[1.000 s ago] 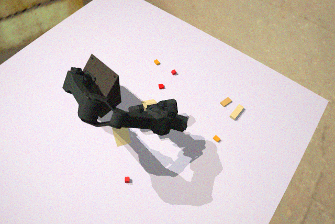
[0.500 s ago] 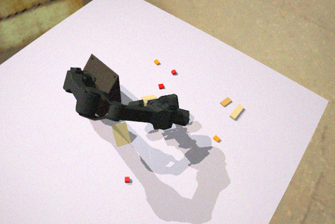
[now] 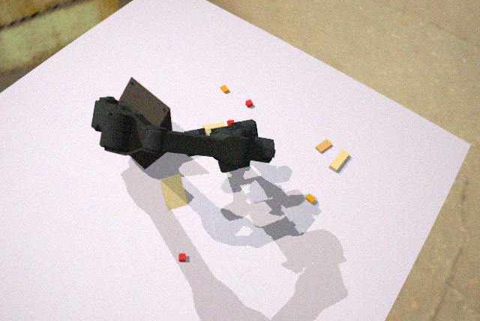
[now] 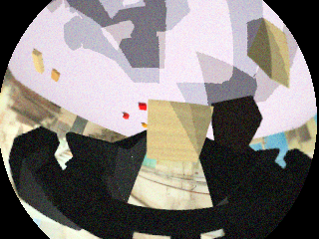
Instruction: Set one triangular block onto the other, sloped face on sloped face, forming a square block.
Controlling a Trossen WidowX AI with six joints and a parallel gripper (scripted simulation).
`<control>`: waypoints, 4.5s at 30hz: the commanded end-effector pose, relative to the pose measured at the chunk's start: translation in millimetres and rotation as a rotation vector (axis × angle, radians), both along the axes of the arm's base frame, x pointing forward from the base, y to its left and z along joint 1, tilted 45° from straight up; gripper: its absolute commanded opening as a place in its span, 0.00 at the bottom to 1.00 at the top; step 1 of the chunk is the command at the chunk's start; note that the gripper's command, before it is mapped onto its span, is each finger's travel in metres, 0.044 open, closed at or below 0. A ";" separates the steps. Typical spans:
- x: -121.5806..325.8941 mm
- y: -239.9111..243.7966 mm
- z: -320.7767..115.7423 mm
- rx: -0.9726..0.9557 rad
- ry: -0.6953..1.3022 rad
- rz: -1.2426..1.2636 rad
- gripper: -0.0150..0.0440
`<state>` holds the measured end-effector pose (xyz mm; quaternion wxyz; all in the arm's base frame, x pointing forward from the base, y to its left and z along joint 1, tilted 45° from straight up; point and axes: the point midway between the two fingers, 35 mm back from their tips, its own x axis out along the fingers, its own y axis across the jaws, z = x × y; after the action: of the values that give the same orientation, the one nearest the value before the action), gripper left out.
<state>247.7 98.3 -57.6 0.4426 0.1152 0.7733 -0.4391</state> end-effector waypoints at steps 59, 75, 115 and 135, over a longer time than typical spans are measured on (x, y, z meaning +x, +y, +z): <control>-14.5 7.9 -6.1 0.673 0.621 1.748 0.25; -16.3 11.2 -5.3 0.831 0.963 2.159 0.25; 6.6 2.8 34.0 1.053 1.609 2.600 0.25; 38.3 -37.5 103.8 1.023 1.585 2.594 0.25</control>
<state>280.4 66.3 34.1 0.0795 0.7012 -0.4271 -0.5652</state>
